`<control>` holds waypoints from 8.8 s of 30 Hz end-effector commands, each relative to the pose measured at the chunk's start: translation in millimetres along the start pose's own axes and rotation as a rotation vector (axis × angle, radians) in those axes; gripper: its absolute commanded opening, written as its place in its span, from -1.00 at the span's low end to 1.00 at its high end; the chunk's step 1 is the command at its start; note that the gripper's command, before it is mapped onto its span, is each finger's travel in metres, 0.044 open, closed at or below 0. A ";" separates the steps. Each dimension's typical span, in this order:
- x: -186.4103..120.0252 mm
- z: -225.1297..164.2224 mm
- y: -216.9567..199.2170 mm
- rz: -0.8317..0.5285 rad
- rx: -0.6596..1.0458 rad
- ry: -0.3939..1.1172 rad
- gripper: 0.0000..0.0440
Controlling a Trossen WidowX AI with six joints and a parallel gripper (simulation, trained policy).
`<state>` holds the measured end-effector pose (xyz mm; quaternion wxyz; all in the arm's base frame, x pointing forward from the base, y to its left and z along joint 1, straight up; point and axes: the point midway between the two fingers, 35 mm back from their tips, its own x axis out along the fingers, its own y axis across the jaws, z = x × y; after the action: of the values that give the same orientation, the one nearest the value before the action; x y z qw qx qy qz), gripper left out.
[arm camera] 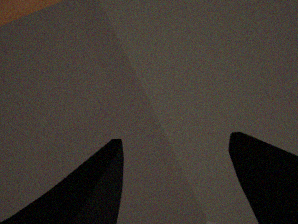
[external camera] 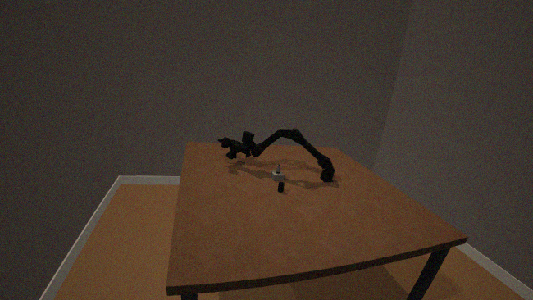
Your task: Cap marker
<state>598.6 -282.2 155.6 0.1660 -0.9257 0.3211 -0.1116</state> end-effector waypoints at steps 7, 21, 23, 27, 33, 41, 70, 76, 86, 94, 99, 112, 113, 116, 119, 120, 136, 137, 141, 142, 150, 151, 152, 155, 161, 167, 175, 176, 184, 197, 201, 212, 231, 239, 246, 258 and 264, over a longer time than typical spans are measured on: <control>-7.7 5.7 -42.9 0.012 0.016 -0.102 0.16; -32.0 16.1 -99.1 0.024 0.021 -0.256 0.29; -36.5 17.6 -106.3 0.025 0.021 -0.278 0.31; -46.1 20.6 -119.9 0.028 0.019 -0.321 0.34; -61.7 24.6 -137.3 0.036 0.013 -0.385 0.39; -84.6 29.3 -156.8 0.047 0.003 -0.470 0.44; -182.8 45.5 -204.9 0.068 -0.046 -0.794 0.48; -205.1 48.4 -210.0 0.073 -0.058 -0.866 0.48; -243.1 52.5 -214.6 0.087 -0.082 -0.987 0.50; -273.9 55.2 -214.7 0.104 -0.104 -1.085 0.50; -293.0 56.6 -213.2 0.119 -0.119 -1.147 0.51; -341.7 58.6 -203.7 0.169 -0.162 -1.307 0.51; -345.3 58.6 -202.7 0.174 -0.166 -1.320 0.51; -356.0 58.7 -199.4 0.188 -0.177 -1.356 0.51; -366.4 58.7 -195.8 0.203 -0.188 -1.391 0.51; -369.8 58.7 -194.6 0.208 -0.192 -1.403 0.51; -416.5 60.8 -172.4 0.298 -0.252 -1.577 0.50; -418.8 61.2 -171.0 0.304 -0.256 -1.587 0.50; -427.5 63.0 -165.2 0.326 -0.271 -1.623 0.49; -429.5 63.5 -163.8 0.332 -0.275 -1.631 0.48; -443.5 67.5 -152.5 0.370 -0.307 -1.688 0.45; -445.0 68.0 -151.2 0.373 -0.311 -1.694 0.45; -446.4 68.6 -149.9 0.377 -0.316 -1.699 0.44; -450.1 70.7 -146.4 0.385 -0.328 -1.714 0.42; -455.6 77.0 -140.8 0.391 -0.353 -1.735 0.39; -459.0 87.0 -136.0 0.387 -0.376 -1.749 0.34; -462.1 101.0 -129.5 0.371 -0.409 -1.751 0.26; -462.2 102.2 -128.8 0.368 -0.414 -1.748 0.24; -462.1 104.4 -125.9 0.344 -0.437 -1.722 -0.29; -443.3 66.5 -140.9 0.296 -0.356 -1.658 -0.65; -434.9 52.2 -142.0 0.300 -0.323 -1.646 -0.67; -411.3 14.4 -128.7 0.360 -0.250 -1.633 -0.73; -376.8 -37.9 -59.3 0.551 -0.141 -1.634 -0.90; -380.5 -40.2 -45.1 0.600 -0.118 -1.652 -0.99; -382.3 -33.8 -39.1 0.618 -0.100 -1.656 -1.00; -383.5 -21.5 -31.3 0.634 -0.069 -1.648 -1.00; -384.7 -15.7 -28.7 0.639 -0.058 -1.642 -1.00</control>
<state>315.7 -22.4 146.9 0.3408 -0.5870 0.3446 0.6485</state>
